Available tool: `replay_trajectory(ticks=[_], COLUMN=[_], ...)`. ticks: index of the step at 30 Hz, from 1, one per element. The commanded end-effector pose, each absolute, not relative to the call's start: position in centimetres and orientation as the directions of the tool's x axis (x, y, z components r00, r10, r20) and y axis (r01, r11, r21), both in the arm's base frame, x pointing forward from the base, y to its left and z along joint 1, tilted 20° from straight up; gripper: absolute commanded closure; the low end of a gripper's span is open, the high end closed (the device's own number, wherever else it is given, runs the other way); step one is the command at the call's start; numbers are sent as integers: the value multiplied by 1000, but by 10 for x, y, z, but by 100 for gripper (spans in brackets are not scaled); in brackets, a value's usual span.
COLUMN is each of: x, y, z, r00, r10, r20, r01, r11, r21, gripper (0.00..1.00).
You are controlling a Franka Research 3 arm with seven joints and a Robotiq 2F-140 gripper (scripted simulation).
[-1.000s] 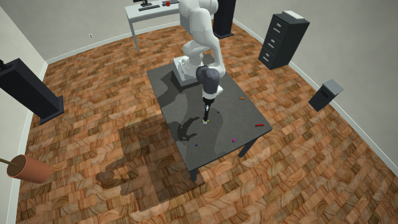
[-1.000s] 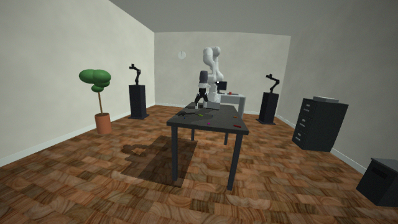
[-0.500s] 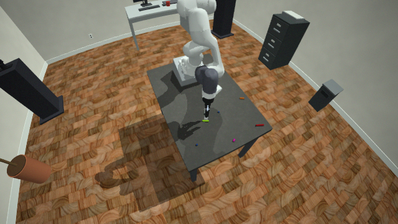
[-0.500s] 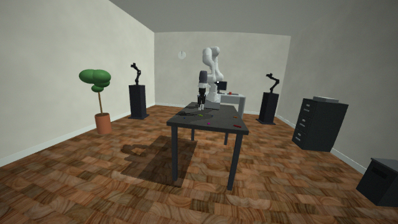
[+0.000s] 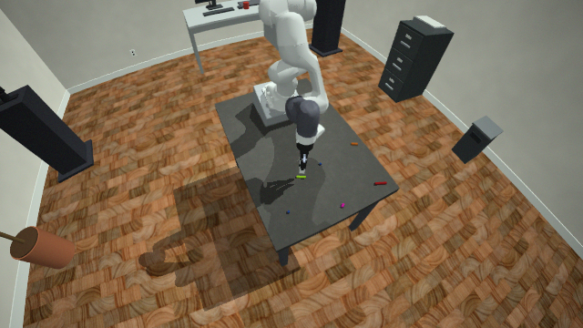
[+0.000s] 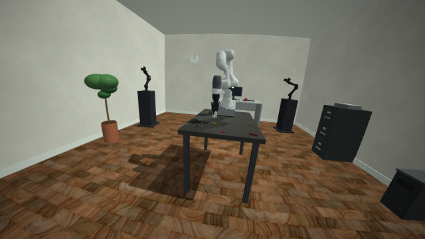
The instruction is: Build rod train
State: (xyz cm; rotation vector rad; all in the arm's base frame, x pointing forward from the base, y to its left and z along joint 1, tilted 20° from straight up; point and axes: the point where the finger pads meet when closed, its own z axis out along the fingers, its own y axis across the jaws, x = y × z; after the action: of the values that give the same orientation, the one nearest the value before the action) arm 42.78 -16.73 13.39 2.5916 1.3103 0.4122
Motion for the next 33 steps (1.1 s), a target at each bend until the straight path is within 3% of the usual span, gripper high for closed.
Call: replay_trajectory(ticks=[1,33], x=[429,435], y=[-167,-169], z=[135,118], r00=[558,558], r10=[816,816], r20=[151,151], r01=[757,757], r11=[-575,-575], r21=[311,311], gripper=[77,77])
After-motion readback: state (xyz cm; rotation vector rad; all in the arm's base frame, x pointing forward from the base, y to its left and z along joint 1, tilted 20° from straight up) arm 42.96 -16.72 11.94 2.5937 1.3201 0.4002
